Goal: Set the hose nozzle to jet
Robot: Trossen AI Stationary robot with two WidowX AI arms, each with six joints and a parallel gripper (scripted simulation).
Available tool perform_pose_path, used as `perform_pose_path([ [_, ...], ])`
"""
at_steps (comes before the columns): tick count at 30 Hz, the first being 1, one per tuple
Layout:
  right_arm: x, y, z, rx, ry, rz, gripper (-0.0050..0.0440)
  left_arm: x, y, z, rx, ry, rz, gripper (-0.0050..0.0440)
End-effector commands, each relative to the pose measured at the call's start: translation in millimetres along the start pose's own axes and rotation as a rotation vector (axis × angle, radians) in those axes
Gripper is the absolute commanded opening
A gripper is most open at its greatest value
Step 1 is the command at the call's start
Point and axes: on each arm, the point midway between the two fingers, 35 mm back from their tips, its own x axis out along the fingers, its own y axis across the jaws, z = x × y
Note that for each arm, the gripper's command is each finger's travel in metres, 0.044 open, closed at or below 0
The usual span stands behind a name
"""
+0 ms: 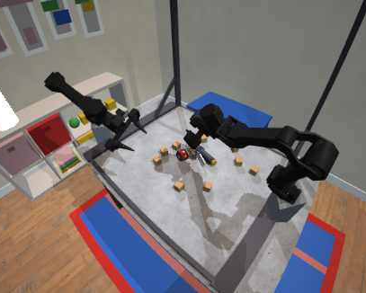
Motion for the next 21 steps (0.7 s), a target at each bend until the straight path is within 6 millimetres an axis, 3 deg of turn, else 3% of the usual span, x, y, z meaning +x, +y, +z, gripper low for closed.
perform_pose_path([
  [1, -6.9, -3.9, 6.4, 0.019, -0.037, -0.007, 0.0396, -4.6, 3.2, 7.1, -0.030, -0.022, 0.002, 0.0401],
  [6, -7.1, -4.2, 6.5, 0.020, -0.038, -0.008, 0.0396, -4.7, 3.4, 7.6, -0.031, -0.023, 0.002, 0.0401],
  [7, -7.4, -4.7, 5.9, 0.020, -0.037, -0.010, 0.0396, -4.9, 3.9, 7.7, -0.031, -0.024, 0.004, 0.0184],
  [21, -6.9, -4.2, 8.1, 0.022, -0.041, -0.009, 0.0396, -4.3, 3.4, 8.5, -0.035, -0.024, 0.003, 0.0184],
])
